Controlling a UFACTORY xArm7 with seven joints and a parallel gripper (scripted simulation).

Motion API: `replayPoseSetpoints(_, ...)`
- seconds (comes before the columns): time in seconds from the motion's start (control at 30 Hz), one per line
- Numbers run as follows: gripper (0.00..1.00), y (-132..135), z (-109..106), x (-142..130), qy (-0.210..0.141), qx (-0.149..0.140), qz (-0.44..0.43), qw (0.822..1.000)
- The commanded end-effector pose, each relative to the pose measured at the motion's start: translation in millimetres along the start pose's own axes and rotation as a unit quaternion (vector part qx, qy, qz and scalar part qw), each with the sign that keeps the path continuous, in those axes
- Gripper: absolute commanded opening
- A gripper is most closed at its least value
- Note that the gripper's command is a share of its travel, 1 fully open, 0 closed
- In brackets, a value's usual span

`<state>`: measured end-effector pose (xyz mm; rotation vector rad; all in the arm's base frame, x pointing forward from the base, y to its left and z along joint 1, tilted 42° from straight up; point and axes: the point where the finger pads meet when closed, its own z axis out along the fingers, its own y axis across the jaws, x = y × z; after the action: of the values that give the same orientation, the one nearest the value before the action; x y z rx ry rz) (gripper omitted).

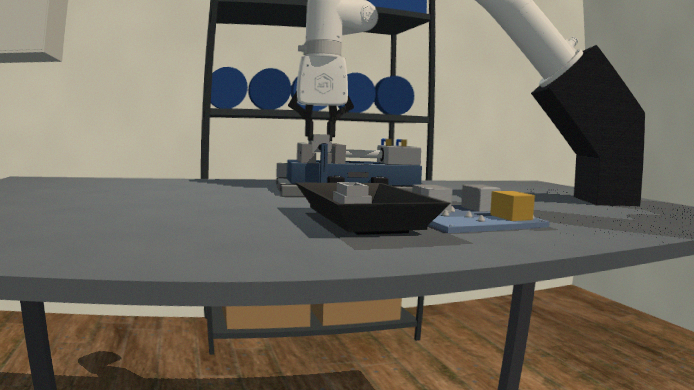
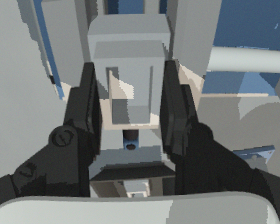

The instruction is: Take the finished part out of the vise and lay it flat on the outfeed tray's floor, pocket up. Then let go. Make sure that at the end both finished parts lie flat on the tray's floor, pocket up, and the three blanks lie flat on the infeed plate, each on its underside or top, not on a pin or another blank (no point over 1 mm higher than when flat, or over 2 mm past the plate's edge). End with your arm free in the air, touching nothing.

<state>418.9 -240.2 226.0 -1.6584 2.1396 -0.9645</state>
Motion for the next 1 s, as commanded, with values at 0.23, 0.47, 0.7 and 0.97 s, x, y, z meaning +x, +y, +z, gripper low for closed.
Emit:
replayPoseSetpoints(0.23,0.00,-1,-5,0,0.000,0.001,0.000,1.000)
replayPoseSetpoints(0.47,0.00,-1,-13,0,0.000,0.001,0.000,1.000)
replayPoseSetpoints(0.7,0.00,-1,-23,0,0.000,0.001,0.000,1.000)
replayPoseSetpoints(0.97,0.00,-1,-38,0,0.000,0.001,0.000,1.000)
